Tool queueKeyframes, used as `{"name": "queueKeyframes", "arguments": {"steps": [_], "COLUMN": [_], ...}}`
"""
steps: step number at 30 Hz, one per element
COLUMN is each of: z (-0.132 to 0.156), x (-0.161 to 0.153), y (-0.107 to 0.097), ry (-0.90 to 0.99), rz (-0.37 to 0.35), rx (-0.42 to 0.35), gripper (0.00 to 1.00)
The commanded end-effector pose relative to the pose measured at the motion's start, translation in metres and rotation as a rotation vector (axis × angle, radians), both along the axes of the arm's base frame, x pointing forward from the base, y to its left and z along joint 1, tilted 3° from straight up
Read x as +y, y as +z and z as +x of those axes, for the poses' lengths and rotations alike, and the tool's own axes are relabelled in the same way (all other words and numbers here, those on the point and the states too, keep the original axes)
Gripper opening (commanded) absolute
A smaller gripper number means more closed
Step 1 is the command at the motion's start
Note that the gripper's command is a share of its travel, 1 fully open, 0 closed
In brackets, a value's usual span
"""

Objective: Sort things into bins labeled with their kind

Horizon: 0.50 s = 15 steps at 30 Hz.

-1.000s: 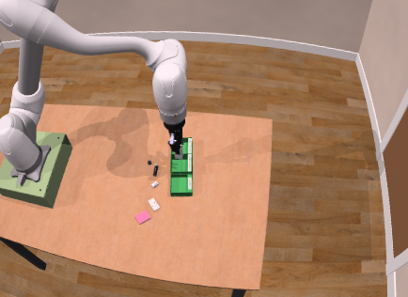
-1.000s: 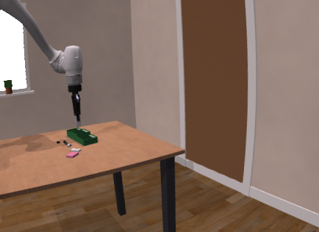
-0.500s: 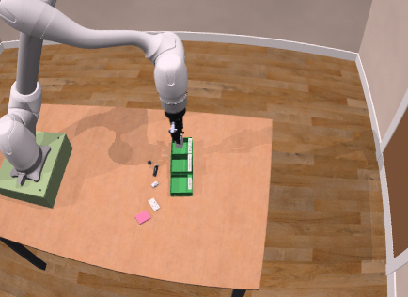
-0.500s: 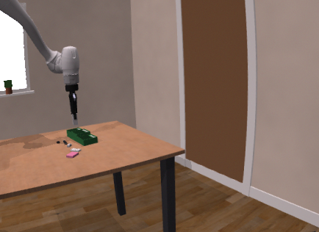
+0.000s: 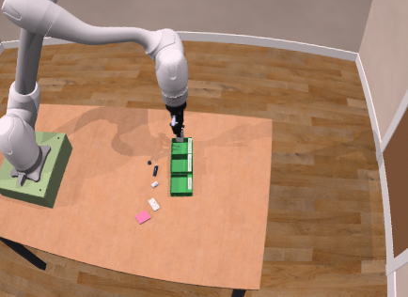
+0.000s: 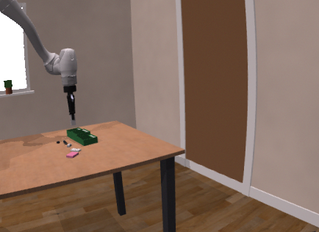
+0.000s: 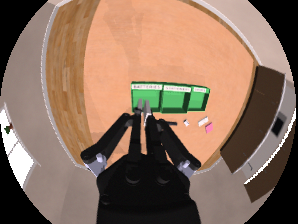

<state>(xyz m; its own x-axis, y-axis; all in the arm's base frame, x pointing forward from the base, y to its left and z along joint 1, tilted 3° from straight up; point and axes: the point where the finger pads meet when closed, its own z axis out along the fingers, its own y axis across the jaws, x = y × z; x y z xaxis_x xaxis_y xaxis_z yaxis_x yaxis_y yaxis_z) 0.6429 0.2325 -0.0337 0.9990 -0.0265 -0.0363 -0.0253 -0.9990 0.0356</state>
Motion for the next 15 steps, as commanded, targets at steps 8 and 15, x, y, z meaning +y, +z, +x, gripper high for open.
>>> {"name": "queueKeyframes", "arguments": {"steps": [8,15], "z": [-0.001,-0.002], "x": [-0.001,-0.001], "y": [-0.026,-0.042], "ry": [0.000,0.000], "rz": [0.000,0.000], "rx": [0.000,0.000], "gripper": [0.05,0.05]}}
